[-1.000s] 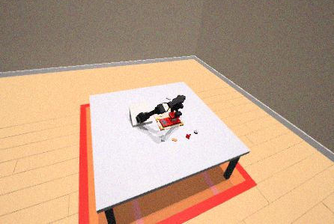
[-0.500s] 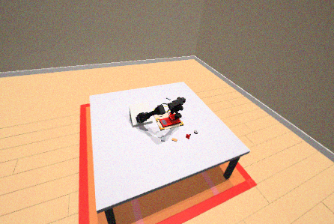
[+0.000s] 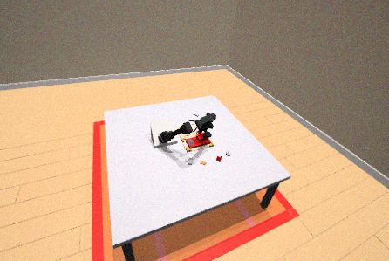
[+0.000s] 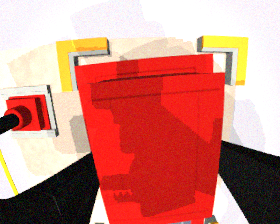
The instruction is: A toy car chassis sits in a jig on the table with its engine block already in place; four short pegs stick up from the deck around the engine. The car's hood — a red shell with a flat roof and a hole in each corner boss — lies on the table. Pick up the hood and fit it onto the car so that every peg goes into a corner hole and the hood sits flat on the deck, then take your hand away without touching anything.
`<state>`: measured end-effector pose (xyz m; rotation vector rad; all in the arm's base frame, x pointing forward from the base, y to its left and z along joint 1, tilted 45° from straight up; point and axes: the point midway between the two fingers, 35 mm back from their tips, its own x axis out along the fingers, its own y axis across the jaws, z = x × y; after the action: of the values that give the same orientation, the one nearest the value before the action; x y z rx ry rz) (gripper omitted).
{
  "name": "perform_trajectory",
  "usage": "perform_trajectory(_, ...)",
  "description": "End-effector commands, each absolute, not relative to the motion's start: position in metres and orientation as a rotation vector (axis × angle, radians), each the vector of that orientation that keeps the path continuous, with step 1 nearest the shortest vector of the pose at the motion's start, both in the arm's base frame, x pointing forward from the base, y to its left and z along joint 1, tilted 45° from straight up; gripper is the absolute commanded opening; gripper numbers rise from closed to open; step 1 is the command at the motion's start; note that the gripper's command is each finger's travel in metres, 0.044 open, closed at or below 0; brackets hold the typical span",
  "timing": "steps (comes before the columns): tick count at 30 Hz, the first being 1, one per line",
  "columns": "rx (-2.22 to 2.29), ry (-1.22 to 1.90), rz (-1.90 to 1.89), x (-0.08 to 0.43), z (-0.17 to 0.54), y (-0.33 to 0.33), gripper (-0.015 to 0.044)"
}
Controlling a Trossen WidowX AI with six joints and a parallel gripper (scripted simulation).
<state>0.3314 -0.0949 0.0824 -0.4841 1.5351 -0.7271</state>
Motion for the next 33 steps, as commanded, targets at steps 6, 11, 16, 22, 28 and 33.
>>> perform_trajectory(6, -0.491, 1.534, -0.724, 0.3311, 0.0816, -0.0944, 0.0000)
perform_trajectory(11, -0.491, 1.534, -0.724, 0.3310, 0.0803, -0.0956, 0.0000)
perform_trajectory(16, -0.491, 1.534, -0.724, 0.3309, 0.0790, -0.0969, 0.0000)
perform_trajectory(22, -0.491, 1.534, -0.724, 0.3308, 0.0773, -0.0985, 0.0000)
perform_trajectory(28, -0.491, 1.534, -0.724, 0.3306, 0.0757, -0.1002, 0.0000)
perform_trajectory(33, -0.491, 1.534, -0.724, 0.3305, 0.0743, -0.1015, 0.0000)
